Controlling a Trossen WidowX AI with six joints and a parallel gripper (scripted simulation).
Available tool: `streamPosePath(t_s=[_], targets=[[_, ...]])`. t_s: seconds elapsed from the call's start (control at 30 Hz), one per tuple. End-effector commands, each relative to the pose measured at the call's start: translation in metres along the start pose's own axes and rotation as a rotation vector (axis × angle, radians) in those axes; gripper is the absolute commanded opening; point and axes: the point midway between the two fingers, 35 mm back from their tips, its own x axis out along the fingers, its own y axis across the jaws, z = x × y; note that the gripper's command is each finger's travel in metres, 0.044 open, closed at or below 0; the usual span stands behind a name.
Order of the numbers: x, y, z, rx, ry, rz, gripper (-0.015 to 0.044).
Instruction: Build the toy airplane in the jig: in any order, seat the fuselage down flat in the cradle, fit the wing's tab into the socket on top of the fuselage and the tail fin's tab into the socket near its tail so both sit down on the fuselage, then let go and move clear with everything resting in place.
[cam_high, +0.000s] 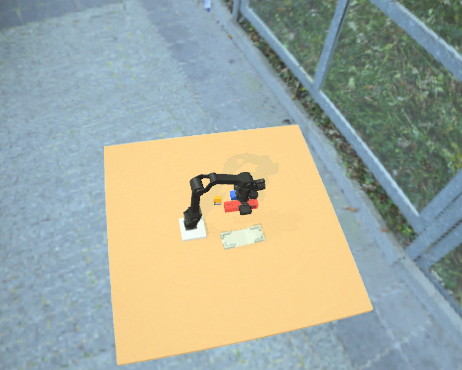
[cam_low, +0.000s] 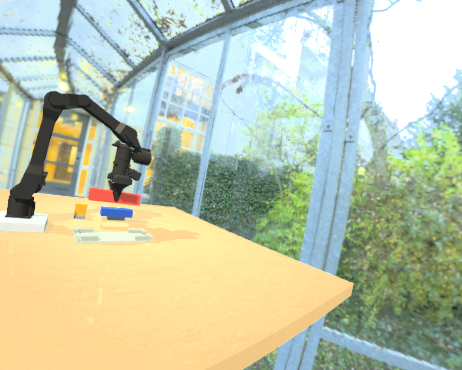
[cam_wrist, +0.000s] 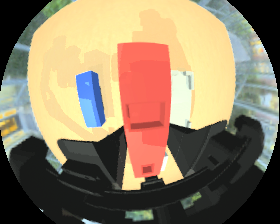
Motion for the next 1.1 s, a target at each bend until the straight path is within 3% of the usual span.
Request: streamPosePath(t_s=[0.0,0.3,1.07], targets=[[-0.013,0.000,-0.001,-0.004,-0.007,0.000,0.0000],[-0.034,-0.001,-0.005,-0.005,-0.006,0.000,0.0000],[-0.002,-0.066,0.001,-0.016,-0.004,-0.009,0.0000]])
